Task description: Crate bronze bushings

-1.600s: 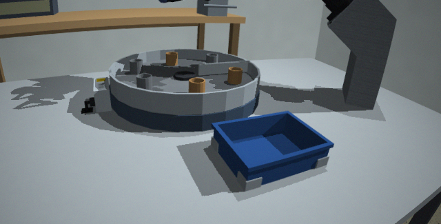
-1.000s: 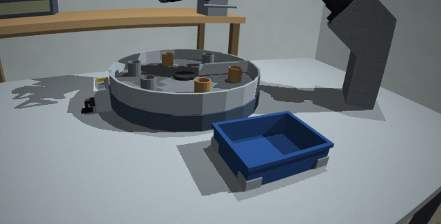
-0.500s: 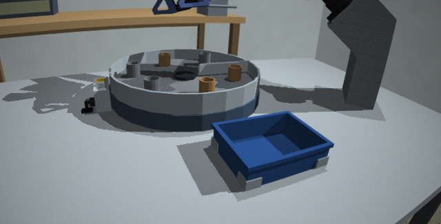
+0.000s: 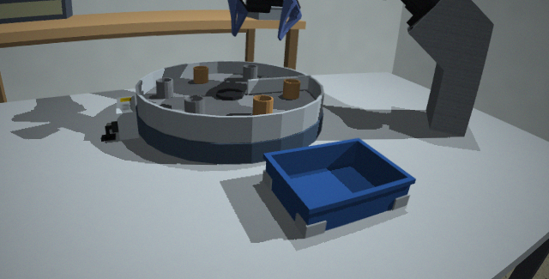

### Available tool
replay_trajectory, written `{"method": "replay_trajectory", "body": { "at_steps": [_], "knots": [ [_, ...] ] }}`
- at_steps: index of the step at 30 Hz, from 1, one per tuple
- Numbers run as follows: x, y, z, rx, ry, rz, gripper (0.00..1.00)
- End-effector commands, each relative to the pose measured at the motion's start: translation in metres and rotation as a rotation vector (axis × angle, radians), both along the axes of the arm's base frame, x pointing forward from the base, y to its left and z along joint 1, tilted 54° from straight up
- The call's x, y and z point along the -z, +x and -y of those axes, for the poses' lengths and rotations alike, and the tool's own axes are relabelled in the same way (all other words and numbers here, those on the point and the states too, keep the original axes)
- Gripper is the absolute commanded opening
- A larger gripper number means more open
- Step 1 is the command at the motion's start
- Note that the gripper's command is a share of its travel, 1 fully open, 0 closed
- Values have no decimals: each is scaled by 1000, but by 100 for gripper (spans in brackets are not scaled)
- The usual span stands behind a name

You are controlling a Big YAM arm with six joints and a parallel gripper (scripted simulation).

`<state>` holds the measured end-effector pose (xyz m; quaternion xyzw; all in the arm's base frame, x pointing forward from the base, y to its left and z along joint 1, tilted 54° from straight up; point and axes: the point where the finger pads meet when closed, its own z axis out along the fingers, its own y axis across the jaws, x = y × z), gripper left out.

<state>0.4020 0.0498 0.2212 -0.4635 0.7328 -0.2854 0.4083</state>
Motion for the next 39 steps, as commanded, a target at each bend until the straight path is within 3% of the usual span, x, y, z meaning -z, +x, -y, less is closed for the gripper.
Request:
{"method": "replay_trajectory", "body": {
  "at_steps": [1,3,4,6,18,23,39],
  "knots": [
    [-10,-12,-4,-53,-151,-42,100],
    [-10,-12,-4,-53,-151,-42,100],
    [-5,-23,2,-39,-248,-96,100],
    [11,-37,9,-35,-323,-156,100],
    [4,-94,47,-31,-841,-402,100],
    [6,-99,51,-35,-884,-427,100],
    [6,-99,52,-31,-883,-429,100]
  ]
}}
